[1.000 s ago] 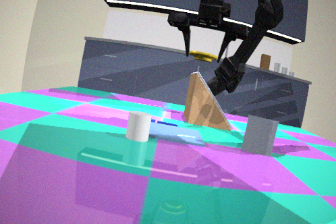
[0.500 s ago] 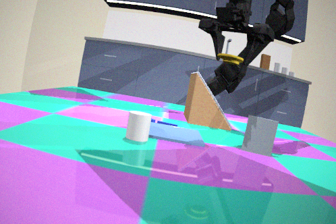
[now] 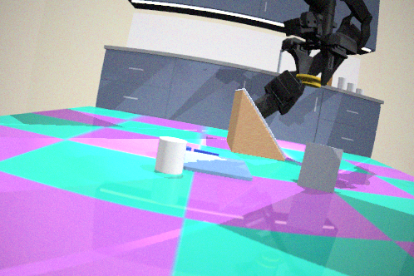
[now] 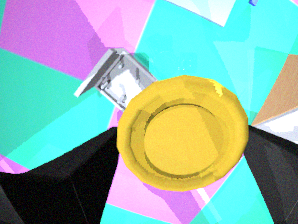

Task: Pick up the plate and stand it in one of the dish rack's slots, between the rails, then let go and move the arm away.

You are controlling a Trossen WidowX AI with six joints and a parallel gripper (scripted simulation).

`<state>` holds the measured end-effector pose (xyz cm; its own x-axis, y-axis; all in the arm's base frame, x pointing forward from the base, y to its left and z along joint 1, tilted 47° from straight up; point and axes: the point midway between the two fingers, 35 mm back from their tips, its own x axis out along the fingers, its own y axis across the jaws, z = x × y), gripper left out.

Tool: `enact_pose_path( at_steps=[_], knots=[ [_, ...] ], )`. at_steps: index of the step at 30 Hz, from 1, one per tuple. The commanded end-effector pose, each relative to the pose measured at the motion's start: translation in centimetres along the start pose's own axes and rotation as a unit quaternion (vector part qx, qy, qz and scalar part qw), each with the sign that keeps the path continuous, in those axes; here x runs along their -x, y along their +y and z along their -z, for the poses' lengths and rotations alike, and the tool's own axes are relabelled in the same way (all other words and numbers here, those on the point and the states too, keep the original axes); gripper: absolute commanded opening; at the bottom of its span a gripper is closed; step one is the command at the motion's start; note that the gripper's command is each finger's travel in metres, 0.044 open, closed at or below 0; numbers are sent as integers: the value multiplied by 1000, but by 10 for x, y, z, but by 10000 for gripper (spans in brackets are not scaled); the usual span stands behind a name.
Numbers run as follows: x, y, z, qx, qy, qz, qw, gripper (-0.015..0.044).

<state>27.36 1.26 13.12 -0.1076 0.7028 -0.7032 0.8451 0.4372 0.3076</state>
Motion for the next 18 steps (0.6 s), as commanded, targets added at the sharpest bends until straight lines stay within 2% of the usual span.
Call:
enact_pose_path(
  at_steps=[1,18],
  knots=[
    [0,-1,18,-66,0,-4,998,0],
    [-8,-13,87,-351,6,-11,936,0]
  ],
)
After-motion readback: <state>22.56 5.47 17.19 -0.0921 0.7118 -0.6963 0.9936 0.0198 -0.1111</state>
